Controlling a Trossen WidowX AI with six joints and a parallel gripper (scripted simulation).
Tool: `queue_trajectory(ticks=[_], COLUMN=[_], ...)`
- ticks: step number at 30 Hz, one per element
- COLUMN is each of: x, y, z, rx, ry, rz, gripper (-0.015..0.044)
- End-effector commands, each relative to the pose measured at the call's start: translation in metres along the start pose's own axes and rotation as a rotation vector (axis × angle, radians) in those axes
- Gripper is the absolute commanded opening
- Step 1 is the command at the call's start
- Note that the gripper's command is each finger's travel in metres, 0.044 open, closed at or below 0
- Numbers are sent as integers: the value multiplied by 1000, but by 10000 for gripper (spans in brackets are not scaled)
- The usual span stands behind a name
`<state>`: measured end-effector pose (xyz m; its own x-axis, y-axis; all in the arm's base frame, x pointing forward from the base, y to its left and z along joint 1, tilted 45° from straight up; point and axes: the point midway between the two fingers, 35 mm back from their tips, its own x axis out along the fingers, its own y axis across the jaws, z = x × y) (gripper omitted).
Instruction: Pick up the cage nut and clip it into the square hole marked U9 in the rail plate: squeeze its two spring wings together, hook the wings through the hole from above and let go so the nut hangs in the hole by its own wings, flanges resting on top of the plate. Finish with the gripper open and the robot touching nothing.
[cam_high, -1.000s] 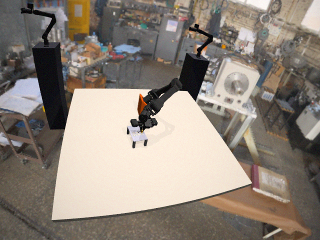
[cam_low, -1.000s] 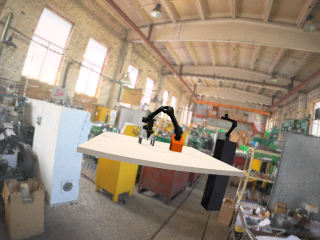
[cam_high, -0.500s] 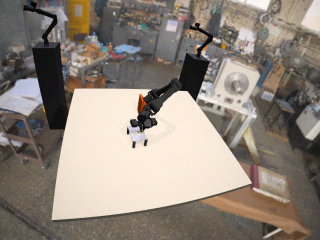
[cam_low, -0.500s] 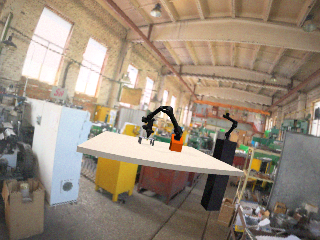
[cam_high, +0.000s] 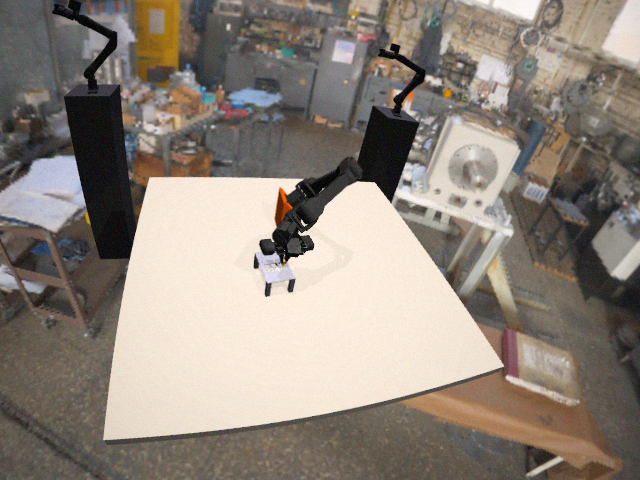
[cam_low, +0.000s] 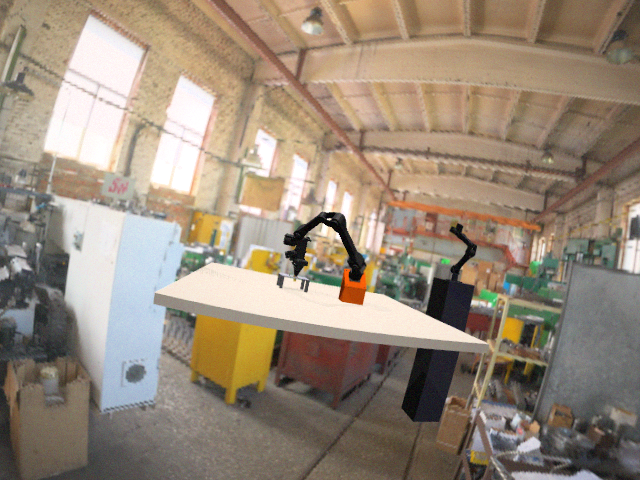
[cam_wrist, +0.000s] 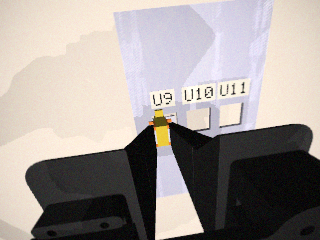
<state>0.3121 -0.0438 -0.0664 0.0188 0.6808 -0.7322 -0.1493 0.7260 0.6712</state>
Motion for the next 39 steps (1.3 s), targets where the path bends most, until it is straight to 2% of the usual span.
queue_trajectory(ticks=[1, 39], x=[1, 2], y=[0, -5], z=[0, 0], rx=[-3, -3], ry=[0, 1], rz=[13, 24], gripper=[28, 28])
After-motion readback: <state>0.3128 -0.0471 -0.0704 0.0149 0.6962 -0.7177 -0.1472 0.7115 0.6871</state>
